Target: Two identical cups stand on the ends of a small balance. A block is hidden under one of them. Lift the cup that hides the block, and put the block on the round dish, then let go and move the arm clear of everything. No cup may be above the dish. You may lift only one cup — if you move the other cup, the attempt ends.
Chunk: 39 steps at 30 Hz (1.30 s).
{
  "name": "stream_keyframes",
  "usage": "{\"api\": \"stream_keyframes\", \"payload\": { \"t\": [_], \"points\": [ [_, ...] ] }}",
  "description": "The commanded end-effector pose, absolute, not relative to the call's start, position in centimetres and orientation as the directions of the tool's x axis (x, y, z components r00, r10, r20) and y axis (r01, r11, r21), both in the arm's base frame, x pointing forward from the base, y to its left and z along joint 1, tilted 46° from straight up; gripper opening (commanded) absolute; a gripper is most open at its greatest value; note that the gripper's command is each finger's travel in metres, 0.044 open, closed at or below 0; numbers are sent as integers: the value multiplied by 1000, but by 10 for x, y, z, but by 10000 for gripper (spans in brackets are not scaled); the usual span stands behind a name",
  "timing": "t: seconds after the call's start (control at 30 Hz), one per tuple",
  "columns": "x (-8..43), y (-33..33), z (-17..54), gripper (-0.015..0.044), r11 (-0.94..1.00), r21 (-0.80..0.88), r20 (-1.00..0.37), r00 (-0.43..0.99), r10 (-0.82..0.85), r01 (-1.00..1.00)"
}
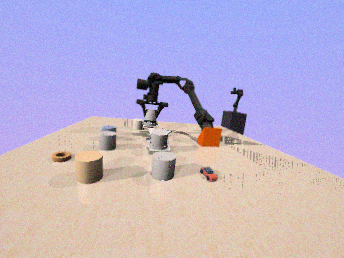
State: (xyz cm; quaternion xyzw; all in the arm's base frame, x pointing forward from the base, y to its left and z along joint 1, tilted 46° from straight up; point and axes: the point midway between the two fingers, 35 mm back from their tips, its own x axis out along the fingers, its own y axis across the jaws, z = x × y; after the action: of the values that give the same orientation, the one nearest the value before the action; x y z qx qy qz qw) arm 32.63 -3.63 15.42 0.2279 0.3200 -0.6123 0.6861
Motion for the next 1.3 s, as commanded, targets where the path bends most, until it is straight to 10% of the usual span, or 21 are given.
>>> {"api": "stream_keyframes", "payload": {
  "t": [0.0,1.27],
  "points": [
    [330,-32,169,0,156,-37,-711,83,-699,987],
    [322,2,203,0,201,-20,-715,127,-688,979]
  ]
}}
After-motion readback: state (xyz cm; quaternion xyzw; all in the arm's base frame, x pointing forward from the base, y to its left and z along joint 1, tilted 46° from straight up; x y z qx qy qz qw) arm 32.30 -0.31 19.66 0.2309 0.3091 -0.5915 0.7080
